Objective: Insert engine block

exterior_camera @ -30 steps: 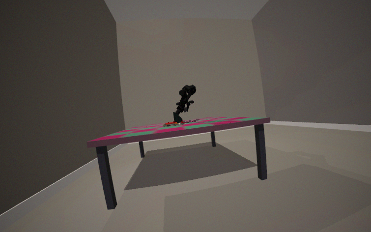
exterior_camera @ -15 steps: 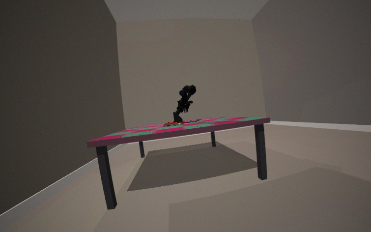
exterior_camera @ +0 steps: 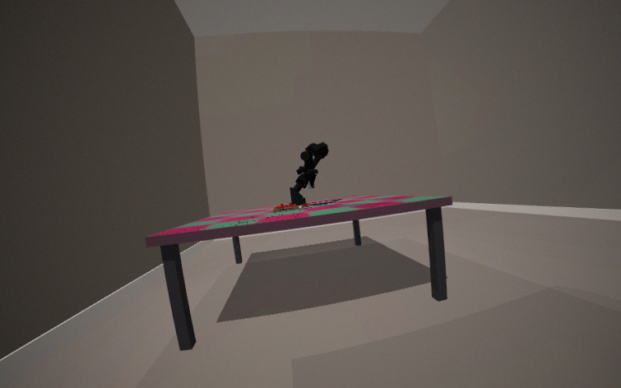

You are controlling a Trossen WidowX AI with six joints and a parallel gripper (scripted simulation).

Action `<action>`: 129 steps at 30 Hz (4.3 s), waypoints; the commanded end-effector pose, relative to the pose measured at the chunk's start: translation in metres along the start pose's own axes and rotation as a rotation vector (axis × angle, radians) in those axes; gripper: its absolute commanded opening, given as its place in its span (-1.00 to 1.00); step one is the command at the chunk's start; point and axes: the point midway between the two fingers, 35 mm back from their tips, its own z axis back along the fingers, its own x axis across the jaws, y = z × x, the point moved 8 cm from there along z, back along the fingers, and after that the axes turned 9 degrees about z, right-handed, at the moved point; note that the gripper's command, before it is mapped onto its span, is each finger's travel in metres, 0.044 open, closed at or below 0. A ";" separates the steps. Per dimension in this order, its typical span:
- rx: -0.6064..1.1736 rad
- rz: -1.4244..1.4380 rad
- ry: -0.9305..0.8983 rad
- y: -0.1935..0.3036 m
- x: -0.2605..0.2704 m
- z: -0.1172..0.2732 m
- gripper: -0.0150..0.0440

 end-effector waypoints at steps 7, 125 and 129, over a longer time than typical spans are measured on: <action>0.003 -0.319 -0.004 0.001 0.000 -0.001 -0.49; 0.010 -1.618 0.002 0.003 0.002 -0.093 1.00; 0.009 -1.618 0.001 0.002 0.002 -0.077 1.00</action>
